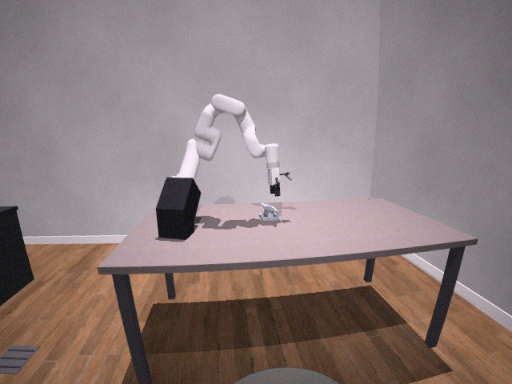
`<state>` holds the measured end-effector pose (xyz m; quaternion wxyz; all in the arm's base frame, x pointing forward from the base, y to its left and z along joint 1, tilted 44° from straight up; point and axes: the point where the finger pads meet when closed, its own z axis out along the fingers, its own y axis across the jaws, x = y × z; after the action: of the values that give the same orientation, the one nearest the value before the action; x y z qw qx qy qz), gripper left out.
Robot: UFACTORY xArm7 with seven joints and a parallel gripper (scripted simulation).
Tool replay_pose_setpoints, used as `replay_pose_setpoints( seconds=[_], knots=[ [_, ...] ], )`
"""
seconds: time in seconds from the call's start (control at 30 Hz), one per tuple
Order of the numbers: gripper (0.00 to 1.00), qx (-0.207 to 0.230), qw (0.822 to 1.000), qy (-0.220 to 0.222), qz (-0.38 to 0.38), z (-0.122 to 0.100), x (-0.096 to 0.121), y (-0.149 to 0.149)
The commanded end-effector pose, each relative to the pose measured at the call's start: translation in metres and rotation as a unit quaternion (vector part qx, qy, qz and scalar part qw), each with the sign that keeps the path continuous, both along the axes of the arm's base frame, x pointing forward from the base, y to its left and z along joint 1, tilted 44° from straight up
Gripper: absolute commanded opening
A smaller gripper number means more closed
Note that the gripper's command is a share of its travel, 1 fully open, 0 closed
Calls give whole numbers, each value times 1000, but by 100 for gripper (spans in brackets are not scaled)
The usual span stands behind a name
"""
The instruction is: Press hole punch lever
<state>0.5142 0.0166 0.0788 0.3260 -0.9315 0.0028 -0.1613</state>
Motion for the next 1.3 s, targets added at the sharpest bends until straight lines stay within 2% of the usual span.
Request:
replay_pose_setpoints(
  seconds=[0.0, 0.33, 0.4, 0.83, 0.9, 1.27],
  knots=[
    [100, 8, 1000, 6, 2, 7, -15, 5],
    [100, 8, 1000, 6, 2, 7, -15, 5],
    [100, 20, 1000, 21, 11, 12, -39, 16],
    [100, 20, 1000, 21, 11, 12, -39, 16],
    [100, 26, 999, 30, 17, 15, -54, 23],
    [100, 26, 999, 30, 17, 15, -54, 23]
  ],
)
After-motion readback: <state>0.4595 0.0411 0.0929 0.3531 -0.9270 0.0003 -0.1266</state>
